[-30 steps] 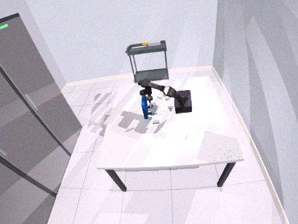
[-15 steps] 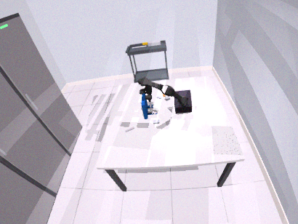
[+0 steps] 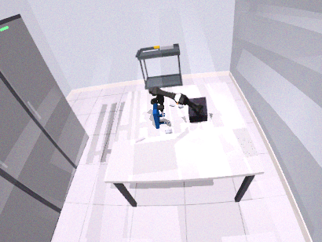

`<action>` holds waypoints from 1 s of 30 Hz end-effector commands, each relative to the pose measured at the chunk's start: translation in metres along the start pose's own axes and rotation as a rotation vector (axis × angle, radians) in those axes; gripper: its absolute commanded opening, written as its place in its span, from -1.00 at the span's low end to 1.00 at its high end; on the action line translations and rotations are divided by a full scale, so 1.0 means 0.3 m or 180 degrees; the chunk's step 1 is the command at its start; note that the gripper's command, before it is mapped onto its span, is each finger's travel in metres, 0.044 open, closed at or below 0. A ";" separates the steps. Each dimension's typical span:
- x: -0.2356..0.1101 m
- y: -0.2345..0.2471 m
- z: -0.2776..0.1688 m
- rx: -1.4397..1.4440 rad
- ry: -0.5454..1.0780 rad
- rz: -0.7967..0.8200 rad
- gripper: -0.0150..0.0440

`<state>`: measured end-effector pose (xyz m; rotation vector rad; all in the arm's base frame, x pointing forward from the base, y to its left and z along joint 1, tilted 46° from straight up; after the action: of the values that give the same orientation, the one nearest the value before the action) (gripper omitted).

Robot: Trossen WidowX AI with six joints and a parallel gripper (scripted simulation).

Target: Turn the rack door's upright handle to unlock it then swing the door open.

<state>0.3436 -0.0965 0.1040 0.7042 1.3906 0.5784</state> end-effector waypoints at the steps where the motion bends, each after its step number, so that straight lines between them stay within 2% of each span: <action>1: 0.032 0.000 -0.005 0.0012 0.0043 -0.0022 0.52; 22: 0.137 0.004 -0.009 -0.0008 0.0116 -0.0110 0.52; 30: 0.137 0.004 -0.009 -0.0008 0.0116 -0.0110 -0.19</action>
<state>0.3463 -0.0665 0.0785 0.6642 1.4269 0.5692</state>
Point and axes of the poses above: the point midway between the two fingers, 35 mm back from their tips, its own x axis out along the fingers, its own y axis across the jaws, z = x × y, the point moved 2 cm from there along -x, back along the fingers, and after that the axes turned 1 degree about x, right-handed, at the moved point
